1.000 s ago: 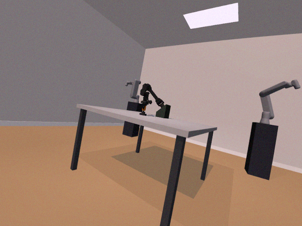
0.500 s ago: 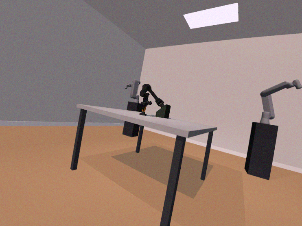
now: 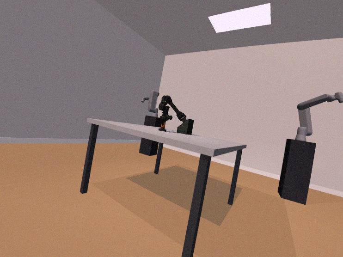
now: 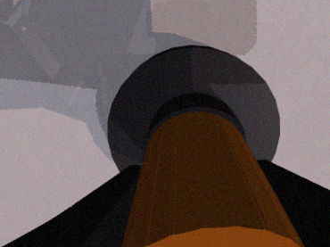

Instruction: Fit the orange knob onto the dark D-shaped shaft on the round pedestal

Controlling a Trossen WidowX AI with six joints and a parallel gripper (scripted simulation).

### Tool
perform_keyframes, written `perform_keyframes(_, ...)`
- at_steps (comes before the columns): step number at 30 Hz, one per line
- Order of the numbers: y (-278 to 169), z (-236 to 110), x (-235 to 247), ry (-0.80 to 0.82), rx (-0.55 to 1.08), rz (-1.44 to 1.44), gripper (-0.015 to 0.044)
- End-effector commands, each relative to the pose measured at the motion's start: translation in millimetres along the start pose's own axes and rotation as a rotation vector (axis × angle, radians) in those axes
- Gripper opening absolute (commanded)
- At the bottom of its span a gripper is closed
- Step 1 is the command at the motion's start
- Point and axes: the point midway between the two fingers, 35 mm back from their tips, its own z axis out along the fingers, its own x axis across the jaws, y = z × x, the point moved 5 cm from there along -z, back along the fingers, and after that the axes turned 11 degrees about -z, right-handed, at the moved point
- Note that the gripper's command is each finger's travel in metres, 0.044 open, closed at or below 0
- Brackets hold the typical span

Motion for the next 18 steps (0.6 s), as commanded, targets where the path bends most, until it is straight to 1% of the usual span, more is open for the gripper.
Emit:
perform_keyframes(1,-0.1,-0.5,-0.2,-0.001,0.000,0.000,0.0157)
perform_keyframes(12,-0.1,-0.5,-0.2,-0.001,0.000,0.000,0.0440)
perform_keyframes(18,-0.2,-3.6,-0.8,-0.001,0.000,0.000,0.0440)
